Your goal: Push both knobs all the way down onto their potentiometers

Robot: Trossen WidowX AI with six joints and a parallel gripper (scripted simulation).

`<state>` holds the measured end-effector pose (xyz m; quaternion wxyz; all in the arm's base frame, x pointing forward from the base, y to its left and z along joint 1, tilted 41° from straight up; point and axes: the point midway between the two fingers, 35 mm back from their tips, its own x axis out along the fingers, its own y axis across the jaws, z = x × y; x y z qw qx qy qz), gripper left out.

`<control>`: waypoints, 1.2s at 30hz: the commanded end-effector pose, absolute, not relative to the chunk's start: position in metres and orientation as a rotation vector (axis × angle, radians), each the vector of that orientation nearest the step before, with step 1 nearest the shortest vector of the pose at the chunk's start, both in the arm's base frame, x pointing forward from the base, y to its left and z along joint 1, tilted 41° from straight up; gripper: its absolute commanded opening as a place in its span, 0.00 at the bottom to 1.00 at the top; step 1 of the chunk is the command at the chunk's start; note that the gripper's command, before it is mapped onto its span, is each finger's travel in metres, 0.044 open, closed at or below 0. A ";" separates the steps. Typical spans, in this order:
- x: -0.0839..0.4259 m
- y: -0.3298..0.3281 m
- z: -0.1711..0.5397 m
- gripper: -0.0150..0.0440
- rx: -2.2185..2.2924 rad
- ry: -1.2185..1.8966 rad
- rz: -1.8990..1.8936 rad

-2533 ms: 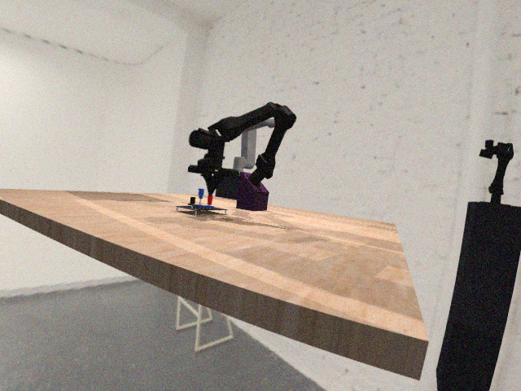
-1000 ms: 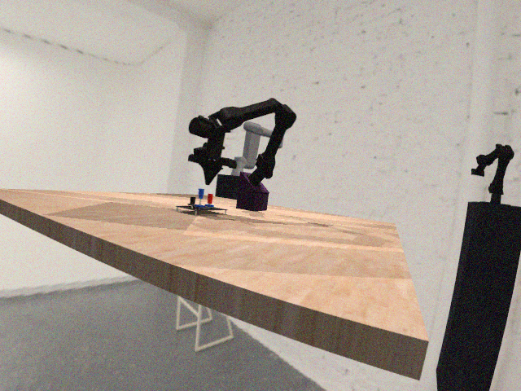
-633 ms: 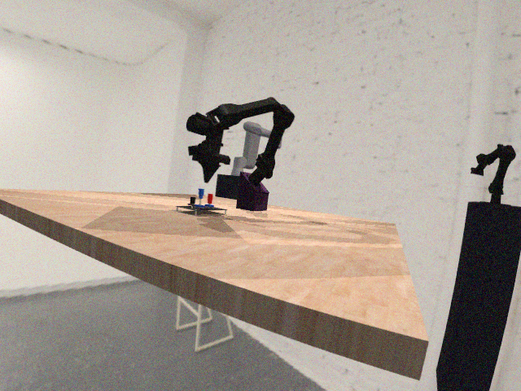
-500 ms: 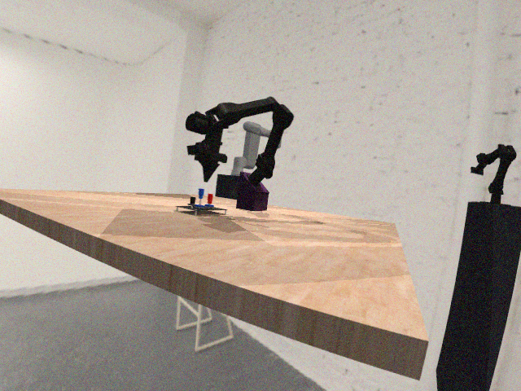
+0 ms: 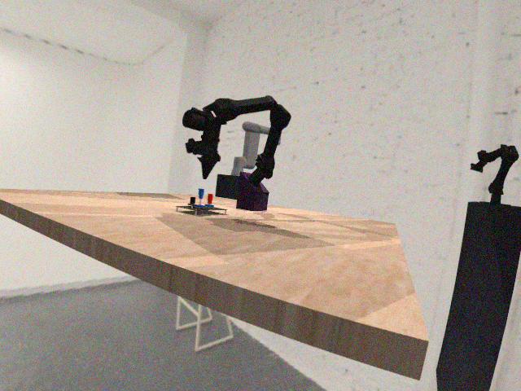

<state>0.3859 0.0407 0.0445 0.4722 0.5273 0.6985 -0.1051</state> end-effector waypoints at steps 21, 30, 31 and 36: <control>0.402 0.037 0.057 0.25 1.770 1.720 -0.895; 0.401 0.051 0.042 0.25 1.771 1.720 -0.894; 0.401 0.051 0.042 0.25 1.771 1.720 -0.894; 0.401 0.054 0.038 0.25 1.771 1.720 -0.894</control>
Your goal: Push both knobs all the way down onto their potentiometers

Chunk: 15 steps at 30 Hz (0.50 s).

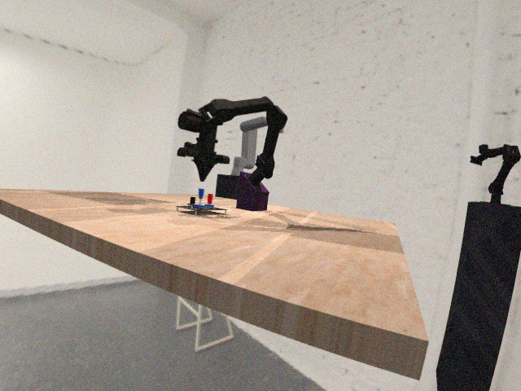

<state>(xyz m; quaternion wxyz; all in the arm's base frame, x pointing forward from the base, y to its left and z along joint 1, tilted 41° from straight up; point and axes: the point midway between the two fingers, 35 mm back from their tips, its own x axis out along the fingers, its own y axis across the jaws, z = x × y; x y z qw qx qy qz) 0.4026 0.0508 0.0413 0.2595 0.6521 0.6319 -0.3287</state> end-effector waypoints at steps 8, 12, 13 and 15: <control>0.401 0.063 0.028 0.25 1.771 1.721 -0.894; 0.401 0.065 0.026 0.25 1.771 1.721 -0.894; 0.401 0.065 0.026 0.25 1.771 1.721 -0.894; 0.401 0.064 0.027 0.25 1.771 1.721 -0.894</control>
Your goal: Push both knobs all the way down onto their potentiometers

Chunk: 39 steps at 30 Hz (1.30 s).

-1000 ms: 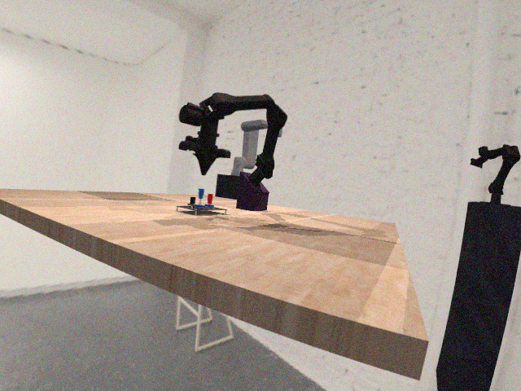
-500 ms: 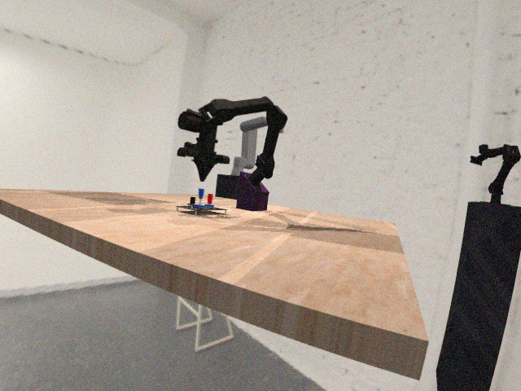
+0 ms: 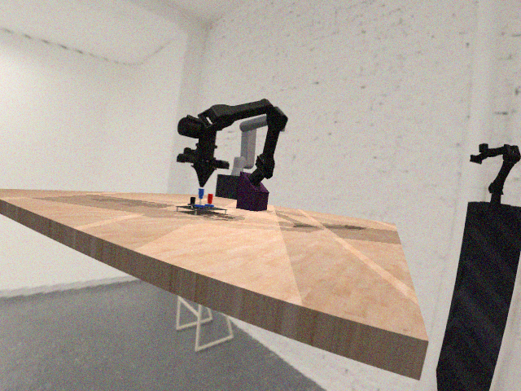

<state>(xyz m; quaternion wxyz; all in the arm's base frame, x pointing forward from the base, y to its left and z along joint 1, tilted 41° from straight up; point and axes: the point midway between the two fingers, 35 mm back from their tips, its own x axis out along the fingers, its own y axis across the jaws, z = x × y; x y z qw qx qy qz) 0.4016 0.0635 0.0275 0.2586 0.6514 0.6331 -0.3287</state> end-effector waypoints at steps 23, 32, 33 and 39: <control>0.401 0.067 0.023 0.25 1.771 1.721 -0.893; 0.401 0.068 0.023 0.25 1.772 1.721 -0.893; 0.401 0.068 0.023 0.25 1.771 1.721 -0.893; 0.401 0.067 0.023 0.25 1.771 1.721 -0.893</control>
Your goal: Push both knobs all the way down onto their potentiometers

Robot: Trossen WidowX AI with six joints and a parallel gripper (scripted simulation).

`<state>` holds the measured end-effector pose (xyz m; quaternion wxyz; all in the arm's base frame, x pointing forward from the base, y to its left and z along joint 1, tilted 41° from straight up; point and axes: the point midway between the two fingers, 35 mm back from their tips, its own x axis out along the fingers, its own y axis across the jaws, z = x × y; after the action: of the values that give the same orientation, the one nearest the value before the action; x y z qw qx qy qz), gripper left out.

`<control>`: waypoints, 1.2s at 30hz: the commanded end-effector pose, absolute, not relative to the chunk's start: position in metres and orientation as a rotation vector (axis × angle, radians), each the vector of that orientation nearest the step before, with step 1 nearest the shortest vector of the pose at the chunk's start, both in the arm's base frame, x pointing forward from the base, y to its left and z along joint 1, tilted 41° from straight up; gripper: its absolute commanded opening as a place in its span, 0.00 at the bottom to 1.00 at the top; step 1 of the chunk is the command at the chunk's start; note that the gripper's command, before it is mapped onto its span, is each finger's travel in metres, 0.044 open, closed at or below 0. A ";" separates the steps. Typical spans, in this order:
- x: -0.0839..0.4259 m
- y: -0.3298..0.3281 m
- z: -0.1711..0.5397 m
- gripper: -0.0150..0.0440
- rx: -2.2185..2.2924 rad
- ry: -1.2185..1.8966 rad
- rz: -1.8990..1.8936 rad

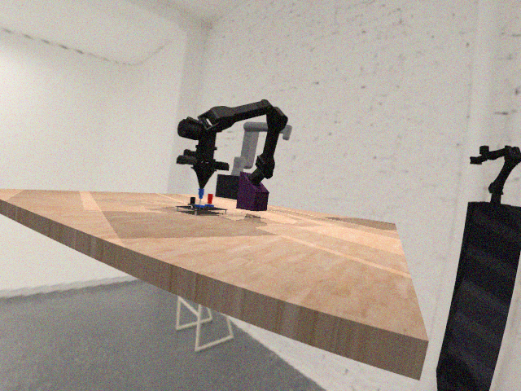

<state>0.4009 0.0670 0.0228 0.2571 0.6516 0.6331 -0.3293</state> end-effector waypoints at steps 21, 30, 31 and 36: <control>0.401 0.072 0.018 0.25 1.772 1.722 -0.893; 0.400 0.076 0.014 0.25 1.772 1.722 -0.893; 0.400 0.076 0.014 0.25 1.772 1.722 -0.893; 0.400 0.076 0.014 0.25 1.772 1.722 -0.893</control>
<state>0.3998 0.0686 0.0178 0.2525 0.6553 0.6298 -0.3319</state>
